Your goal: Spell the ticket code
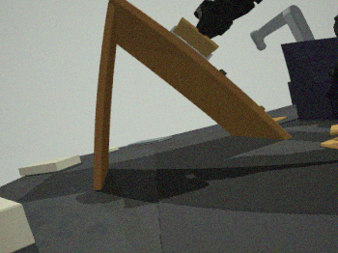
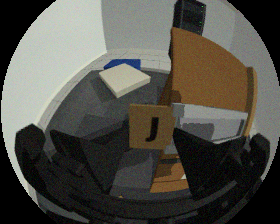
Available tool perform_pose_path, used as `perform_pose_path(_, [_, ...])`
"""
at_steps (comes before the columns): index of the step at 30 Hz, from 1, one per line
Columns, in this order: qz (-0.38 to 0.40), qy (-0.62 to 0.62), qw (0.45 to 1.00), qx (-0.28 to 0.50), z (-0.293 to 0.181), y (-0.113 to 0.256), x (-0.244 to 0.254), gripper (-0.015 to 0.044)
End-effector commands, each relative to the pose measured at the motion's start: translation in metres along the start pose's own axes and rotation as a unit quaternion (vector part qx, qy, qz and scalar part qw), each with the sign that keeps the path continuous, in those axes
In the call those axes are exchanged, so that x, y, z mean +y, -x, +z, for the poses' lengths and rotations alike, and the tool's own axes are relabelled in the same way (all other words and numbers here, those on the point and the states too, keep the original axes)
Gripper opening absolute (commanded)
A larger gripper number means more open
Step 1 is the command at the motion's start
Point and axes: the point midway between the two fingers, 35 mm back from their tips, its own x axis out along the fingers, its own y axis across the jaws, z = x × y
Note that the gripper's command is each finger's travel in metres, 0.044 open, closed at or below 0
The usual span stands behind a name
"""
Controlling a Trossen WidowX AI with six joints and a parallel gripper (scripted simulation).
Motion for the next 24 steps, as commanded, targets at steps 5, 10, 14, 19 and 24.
perform_pose_path(5, [0.000, -0.002, 1.000, 0.004, -0.002, -0.001, -0.006, 0.0000])
perform_pose_path(10, [0.000, -0.002, 1.000, 0.004, -0.002, -0.001, -0.008, 0.0000])
perform_pose_path(14, [0.000, -0.002, 1.000, 0.004, -0.002, -0.001, -0.010, 0.0000])
perform_pose_path(19, [0.000, -0.002, 1.000, 0.004, -0.002, -0.001, -0.013, 0.0000])
perform_pose_path(24, [0.000, -0.002, 1.000, 0.004, -0.002, -0.001, -0.015, 0.0000])
